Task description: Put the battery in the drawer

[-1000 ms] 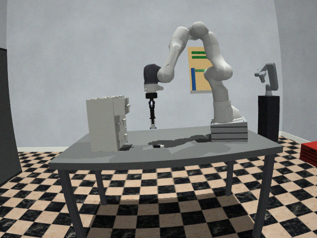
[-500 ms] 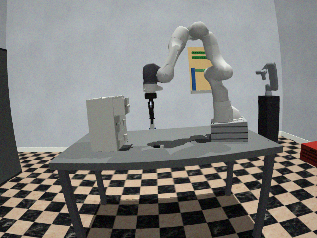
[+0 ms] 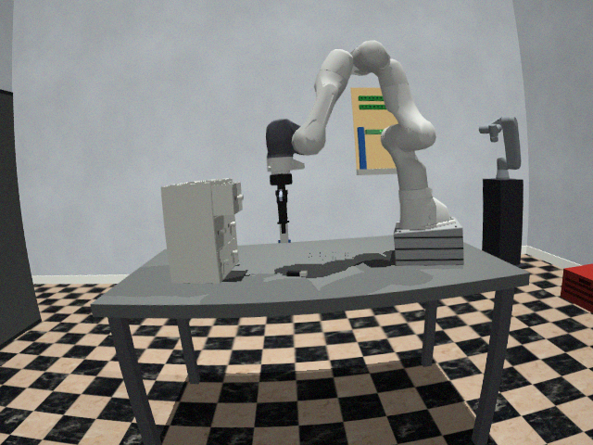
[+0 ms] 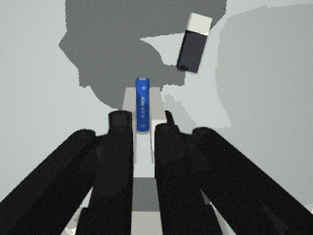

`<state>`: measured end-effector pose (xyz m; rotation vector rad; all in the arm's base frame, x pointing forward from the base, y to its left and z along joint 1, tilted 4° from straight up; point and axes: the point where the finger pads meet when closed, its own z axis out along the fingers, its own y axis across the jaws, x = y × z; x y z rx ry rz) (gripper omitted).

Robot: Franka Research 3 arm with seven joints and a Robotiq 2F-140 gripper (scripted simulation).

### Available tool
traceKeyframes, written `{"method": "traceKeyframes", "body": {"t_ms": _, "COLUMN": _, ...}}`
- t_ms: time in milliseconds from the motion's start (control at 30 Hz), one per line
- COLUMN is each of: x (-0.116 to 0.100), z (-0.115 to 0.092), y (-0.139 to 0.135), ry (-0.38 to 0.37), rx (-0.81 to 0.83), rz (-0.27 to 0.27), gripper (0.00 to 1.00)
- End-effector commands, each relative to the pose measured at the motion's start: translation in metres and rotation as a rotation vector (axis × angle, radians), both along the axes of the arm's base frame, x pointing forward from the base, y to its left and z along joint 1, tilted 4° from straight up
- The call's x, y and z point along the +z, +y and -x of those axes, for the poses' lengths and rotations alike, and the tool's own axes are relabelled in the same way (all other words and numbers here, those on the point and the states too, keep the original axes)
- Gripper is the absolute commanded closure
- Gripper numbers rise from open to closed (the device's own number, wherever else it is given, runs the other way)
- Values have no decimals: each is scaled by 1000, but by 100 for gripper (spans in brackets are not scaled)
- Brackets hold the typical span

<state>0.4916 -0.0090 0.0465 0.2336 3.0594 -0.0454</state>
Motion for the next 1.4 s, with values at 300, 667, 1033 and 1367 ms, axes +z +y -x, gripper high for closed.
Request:
{"method": "traceKeyframes", "body": {"t_ms": 300, "x": -2, "z": -5, "y": 18, "ry": 5, "rx": -32, "rz": -6, "gripper": 97}}
{"method": "traceKeyframes", "body": {"t_ms": 667, "x": -2, "z": -5, "y": 18, "ry": 5, "rx": -32, "rz": -6, "gripper": 97}}
{"method": "traceKeyframes", "body": {"t_ms": 1033, "x": -3, "z": -7, "y": 26, "ry": 5, "rx": -39, "rz": -8, "gripper": 97}}
{"method": "traceKeyframes", "body": {"t_ms": 1367, "x": -2, "z": -8, "y": 28, "ry": 5, "rx": -40, "rz": -9, "gripper": 97}}
